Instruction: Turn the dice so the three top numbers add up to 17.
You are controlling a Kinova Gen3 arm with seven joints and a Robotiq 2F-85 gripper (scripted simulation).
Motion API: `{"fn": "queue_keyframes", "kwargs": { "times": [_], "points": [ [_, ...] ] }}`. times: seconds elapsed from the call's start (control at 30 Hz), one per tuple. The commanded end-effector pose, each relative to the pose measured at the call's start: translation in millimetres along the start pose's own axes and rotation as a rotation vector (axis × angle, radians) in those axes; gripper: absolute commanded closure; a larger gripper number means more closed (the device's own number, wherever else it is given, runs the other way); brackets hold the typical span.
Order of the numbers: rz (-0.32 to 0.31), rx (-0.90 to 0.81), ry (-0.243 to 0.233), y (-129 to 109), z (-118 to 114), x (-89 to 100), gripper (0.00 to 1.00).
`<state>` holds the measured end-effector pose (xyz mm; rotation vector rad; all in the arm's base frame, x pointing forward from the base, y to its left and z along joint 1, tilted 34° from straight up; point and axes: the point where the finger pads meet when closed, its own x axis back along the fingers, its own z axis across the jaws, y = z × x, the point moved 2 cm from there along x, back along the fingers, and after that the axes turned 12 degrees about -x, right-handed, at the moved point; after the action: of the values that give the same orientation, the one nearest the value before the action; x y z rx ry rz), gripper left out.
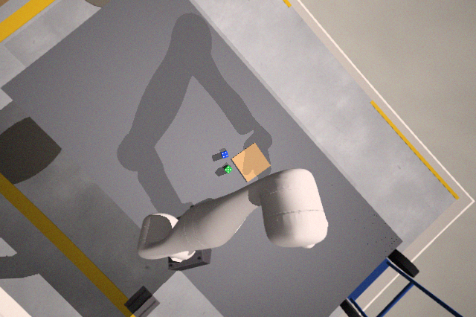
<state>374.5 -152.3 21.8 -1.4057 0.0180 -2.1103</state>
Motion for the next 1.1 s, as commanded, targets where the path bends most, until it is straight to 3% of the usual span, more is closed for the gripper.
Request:
{"fn": "queue_keyframes", "kwargs": {
  "times": [0.0, 0.33, 0.4, 0.9, 0.97, 1.07],
  "points": [
    [0.006, 0.067, -0.003, -1, -4, -2.1, 0.0],
    [0.041, 0.498, -0.028, -8, -14, -12.5, 0.0],
    [0.041, 0.498, -0.028, -8, -14, -12.5, 0.0],
    [0.074, 1.301, -0.025, -9, -20, -26.8, 0.0],
    [0.074, 1.301, -0.025, -9, -20, -26.8, 0.0],
    [0.072, 1.466, -0.021, -8, -19, -29.0, 0.0]
  ]
}}
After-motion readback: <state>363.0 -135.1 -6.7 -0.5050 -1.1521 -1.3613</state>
